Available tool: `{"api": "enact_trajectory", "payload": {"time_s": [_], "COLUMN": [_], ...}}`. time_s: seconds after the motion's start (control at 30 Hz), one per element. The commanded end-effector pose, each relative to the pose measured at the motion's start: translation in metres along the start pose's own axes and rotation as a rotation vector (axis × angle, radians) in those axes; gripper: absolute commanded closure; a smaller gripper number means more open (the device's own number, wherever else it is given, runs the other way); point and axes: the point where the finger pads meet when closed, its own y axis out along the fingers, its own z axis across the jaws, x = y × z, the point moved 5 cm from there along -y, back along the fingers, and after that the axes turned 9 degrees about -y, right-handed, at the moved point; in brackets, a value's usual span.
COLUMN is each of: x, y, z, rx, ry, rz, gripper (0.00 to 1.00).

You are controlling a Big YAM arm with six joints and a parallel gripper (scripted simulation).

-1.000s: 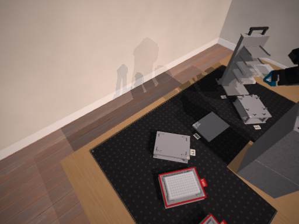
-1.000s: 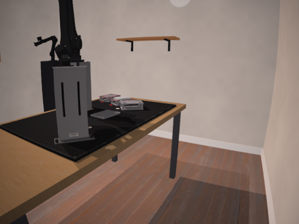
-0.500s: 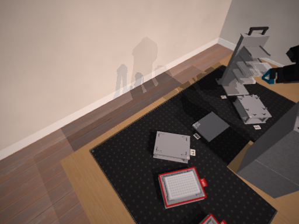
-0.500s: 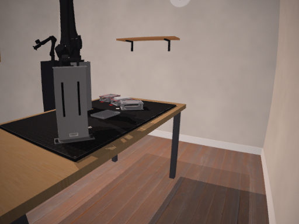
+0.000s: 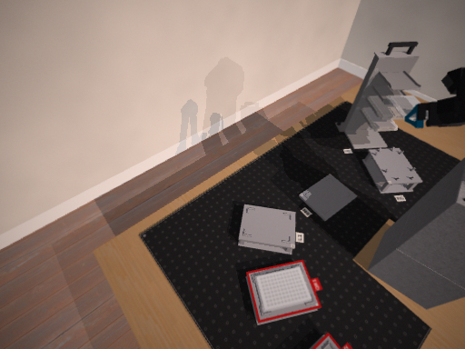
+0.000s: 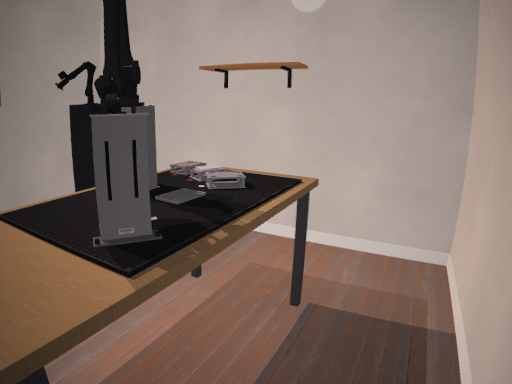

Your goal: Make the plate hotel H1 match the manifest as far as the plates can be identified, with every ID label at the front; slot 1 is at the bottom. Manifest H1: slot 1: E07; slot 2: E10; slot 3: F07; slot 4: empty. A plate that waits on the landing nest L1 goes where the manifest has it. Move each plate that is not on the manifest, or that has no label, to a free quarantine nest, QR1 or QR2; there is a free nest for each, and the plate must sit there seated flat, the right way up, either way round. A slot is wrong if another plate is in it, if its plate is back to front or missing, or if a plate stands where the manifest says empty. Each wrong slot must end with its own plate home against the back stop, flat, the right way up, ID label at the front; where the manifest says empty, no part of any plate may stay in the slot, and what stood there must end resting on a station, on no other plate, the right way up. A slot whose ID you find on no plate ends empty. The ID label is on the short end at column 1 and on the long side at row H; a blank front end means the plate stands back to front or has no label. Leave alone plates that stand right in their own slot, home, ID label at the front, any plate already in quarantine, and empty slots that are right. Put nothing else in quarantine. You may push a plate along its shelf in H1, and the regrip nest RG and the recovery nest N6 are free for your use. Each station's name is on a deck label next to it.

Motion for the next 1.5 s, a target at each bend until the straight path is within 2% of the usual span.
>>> {"api": "enact_trajectory", "payload": {"time_s": [0.0,0.03,0.1,0.73,0.8,1.47], "x": [0.016,0.019,0.01,0.01,0.01,0.015], "y": [0.003,0.004,0.003,0.003,0.009,0.02], "z": [-0.002,-0.003,-0.002,-0.002,0.0,0.0], "rx": [-0.006,-0.012,-0.008,-0.008,-0.002,0.002], "ry": [-0.006,-0.009,-0.007,-0.007,-0.003,0.0], "rz": [-0.034,-0.045,-0.026,-0.026,-0.024,-0.015], "gripper": [0.14,0.14,0.14,0.14,0.14,0.14]}}
